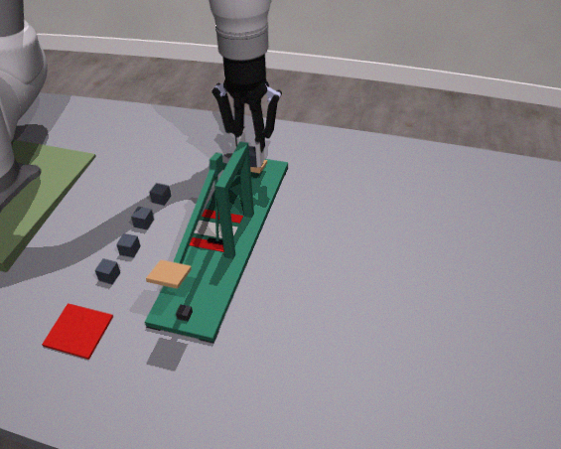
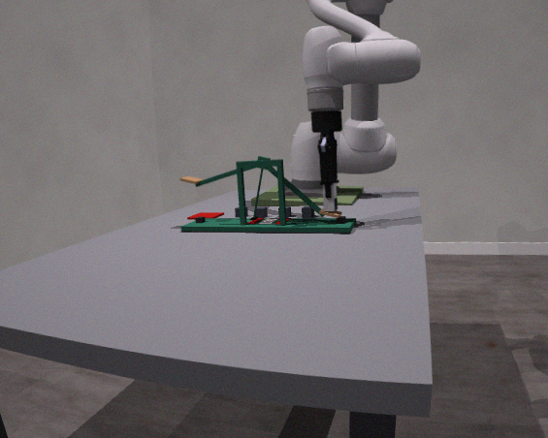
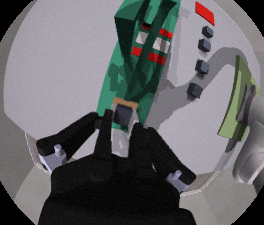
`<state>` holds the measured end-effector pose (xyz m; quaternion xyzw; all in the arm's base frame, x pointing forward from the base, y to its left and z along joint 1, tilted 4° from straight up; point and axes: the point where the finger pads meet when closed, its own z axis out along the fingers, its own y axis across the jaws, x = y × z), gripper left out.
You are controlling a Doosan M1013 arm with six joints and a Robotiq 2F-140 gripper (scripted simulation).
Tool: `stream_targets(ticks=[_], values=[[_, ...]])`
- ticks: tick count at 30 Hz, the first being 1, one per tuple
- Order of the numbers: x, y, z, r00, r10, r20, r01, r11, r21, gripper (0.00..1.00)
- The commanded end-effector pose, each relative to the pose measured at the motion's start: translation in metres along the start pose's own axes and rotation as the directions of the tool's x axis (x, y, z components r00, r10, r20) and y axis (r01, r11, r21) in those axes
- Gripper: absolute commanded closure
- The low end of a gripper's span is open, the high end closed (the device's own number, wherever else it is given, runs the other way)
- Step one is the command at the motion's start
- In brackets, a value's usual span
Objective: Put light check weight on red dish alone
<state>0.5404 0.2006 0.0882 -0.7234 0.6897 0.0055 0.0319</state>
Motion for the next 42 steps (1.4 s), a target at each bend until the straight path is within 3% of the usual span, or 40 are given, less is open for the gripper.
stream_targets(ticks=[1,10,25,42], values=[[0.0000,0.0000,-0.0001,1.000,0.000,0.000,0.000,1.000,0.000,0.76],[0.0000,0.0000,-0.0001,1.000,0.000,0.000,0.000,1.000,0.000,0.76],[0.0000,0.0000,-0.0001,1.000,0.000,0.000,0.000,1.000,0.000,0.65],[0.0000,0.0000,-0.0072,1.000,0.000,0.000,0.000,1.000,0.000,0.65]])
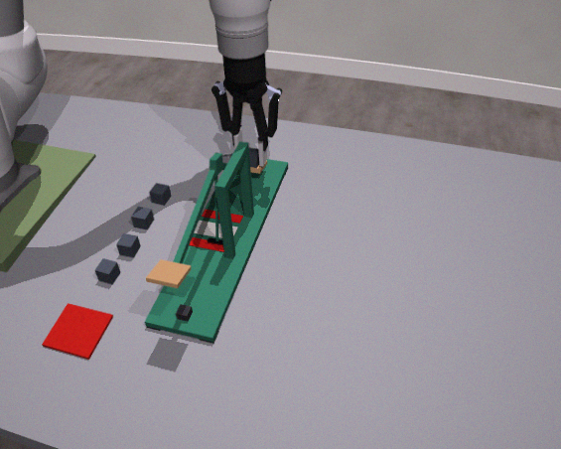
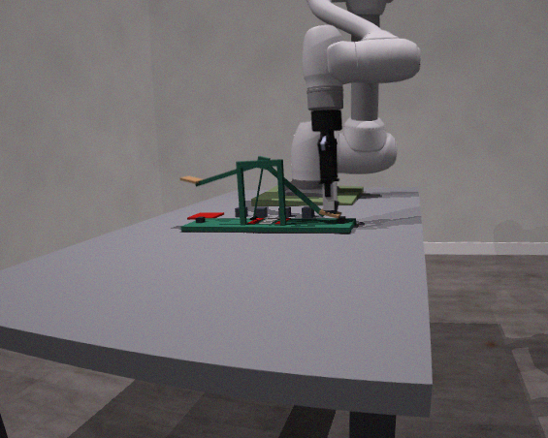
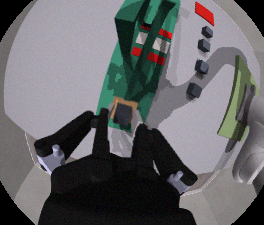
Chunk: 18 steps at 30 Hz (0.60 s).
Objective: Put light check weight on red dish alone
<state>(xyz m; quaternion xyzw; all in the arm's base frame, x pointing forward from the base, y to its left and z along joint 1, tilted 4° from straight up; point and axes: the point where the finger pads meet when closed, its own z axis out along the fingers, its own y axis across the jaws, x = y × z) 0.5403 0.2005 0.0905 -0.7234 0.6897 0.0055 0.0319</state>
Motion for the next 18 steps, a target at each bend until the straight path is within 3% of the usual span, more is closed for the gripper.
stream_targets(ticks=[1,18], values=[[0.000,0.000,-0.008,1.000,0.000,0.000,0.000,1.000,0.000,0.65],[0.000,0.000,-0.080,1.000,0.000,0.000,0.000,1.000,0.000,0.65]])
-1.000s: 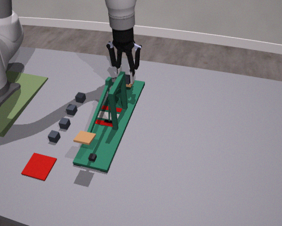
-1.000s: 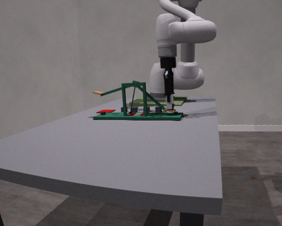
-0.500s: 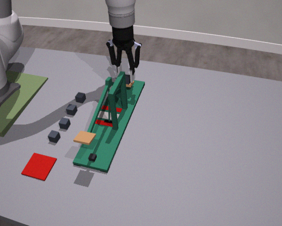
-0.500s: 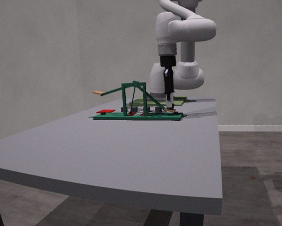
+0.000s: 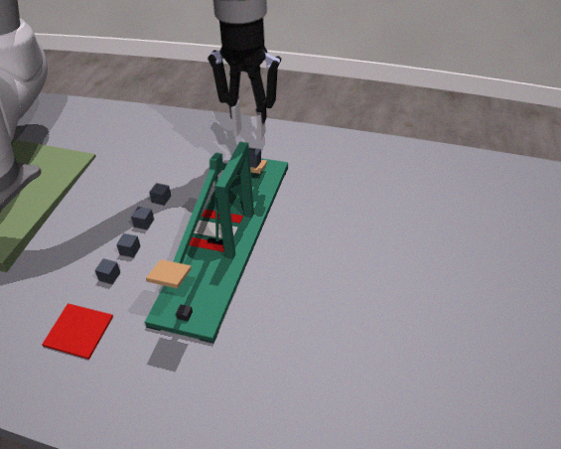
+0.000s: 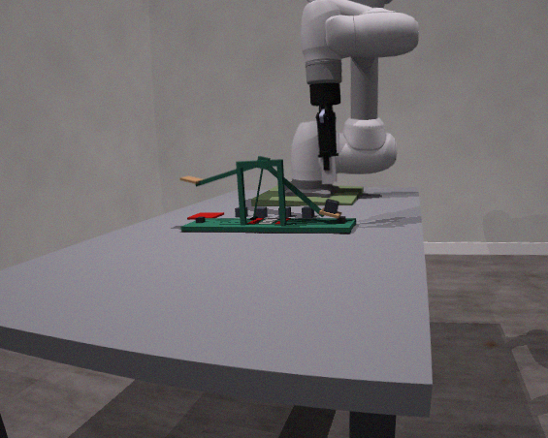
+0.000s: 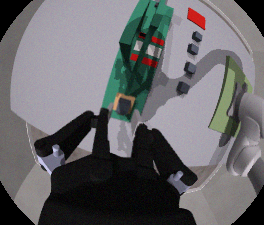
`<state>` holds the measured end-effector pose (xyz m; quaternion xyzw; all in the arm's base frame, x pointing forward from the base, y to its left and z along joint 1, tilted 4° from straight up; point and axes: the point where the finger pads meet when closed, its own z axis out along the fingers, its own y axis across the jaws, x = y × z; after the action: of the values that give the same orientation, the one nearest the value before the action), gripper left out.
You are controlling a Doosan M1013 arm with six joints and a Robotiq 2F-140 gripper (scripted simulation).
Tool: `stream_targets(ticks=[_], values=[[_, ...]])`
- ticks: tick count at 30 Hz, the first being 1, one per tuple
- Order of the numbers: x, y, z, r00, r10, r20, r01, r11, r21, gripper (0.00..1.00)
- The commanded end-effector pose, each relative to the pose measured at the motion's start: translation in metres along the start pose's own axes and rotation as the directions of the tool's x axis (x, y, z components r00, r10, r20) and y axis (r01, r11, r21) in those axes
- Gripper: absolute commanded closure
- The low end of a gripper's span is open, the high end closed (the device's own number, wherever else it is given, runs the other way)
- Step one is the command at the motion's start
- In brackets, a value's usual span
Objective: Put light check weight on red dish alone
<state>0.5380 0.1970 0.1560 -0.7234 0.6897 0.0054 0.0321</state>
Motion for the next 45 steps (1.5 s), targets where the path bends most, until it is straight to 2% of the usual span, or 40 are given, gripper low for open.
stream_targets(ticks=[1,9,10,30,31,33,36,37,39,40,42,43,44,45], values=[[0.000,0.000,-0.017,1.000,0.000,0.000,0.000,1.000,-0.001,0.65],[0.000,0.000,-0.022,1.000,0.000,0.000,0.000,1.000,-0.001,0.65],[0.000,0.000,-0.022,1.000,0.000,0.000,0.000,1.000,-0.001,0.00],[0.001,0.002,-0.022,1.000,0.001,0.000,-0.001,1.000,-0.001,0.00],[0.010,0.012,-0.019,1.000,0.005,0.000,-0.005,1.000,-0.001,0.00],[0.043,0.058,-0.007,1.000,0.027,0.000,-0.027,1.000,-0.001,0.00],[0.046,0.062,-0.006,1.000,0.027,0.000,-0.027,1.000,-0.001,0.00],[0.064,0.093,0.004,0.999,0.042,0.000,-0.042,0.999,-0.001,0.00],[0.067,0.097,0.005,0.999,0.042,0.000,-0.042,0.999,-0.001,0.00],[0.080,0.122,0.013,0.999,0.055,0.000,-0.055,0.999,-0.001,0.00],[0.080,0.122,0.013,0.999,0.055,0.000,-0.055,0.999,-0.001,0.00],[0.084,0.129,0.015,0.999,0.055,0.000,-0.055,0.999,-0.001,0.00],[0.095,0.152,0.024,0.998,0.064,0.000,-0.064,0.998,-0.001,0.00],[0.095,0.152,0.024,0.998,0.064,0.000,-0.064,0.998,-0.001,0.00]])
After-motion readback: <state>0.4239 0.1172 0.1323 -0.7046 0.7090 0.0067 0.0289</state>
